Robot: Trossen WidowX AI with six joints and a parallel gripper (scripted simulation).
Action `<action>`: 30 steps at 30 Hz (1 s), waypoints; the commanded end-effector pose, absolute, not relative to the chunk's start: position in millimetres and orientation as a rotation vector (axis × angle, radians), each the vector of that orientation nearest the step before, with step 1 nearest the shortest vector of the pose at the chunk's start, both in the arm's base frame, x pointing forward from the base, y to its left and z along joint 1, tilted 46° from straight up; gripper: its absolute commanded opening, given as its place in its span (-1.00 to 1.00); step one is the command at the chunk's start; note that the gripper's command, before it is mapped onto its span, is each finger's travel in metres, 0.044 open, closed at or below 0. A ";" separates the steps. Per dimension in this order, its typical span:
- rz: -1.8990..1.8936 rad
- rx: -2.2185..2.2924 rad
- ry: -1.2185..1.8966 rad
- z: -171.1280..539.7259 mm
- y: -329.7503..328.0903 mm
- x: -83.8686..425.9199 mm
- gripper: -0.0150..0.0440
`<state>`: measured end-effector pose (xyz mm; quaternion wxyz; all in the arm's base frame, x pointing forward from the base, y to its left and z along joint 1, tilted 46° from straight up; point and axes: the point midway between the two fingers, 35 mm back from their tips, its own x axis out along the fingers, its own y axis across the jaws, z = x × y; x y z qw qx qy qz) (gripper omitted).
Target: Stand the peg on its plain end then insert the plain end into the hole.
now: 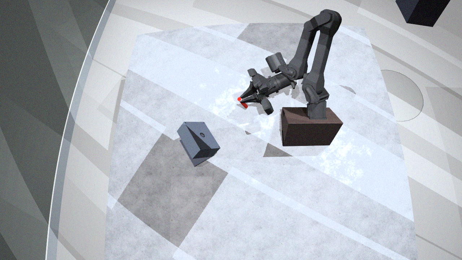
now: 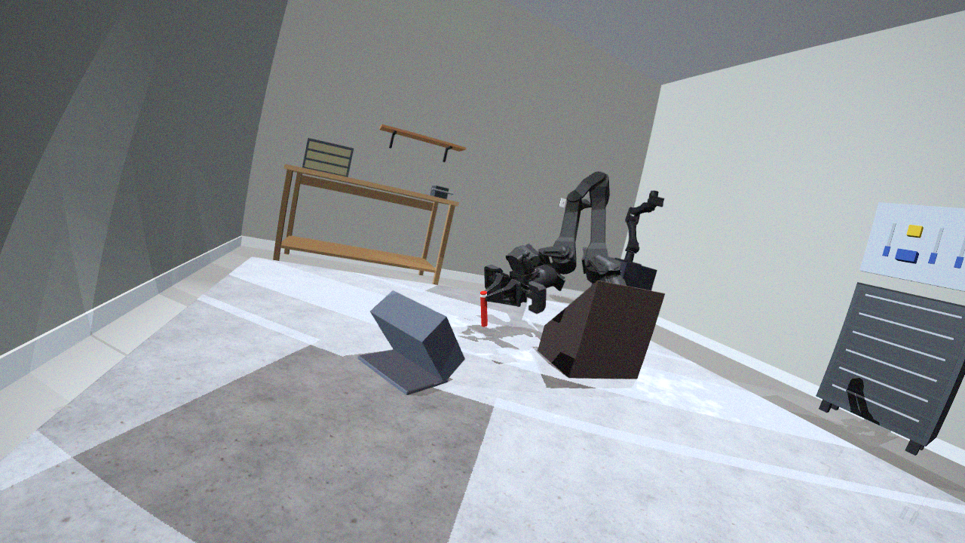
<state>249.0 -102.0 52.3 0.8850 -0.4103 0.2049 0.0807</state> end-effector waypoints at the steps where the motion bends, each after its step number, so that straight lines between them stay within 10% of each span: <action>1: 0.188 -0.845 0.399 50.5 -100.4 245.0 -0.32; 30: 0.235 -0.824 0.291 53.8 -100.4 236.5 -0.32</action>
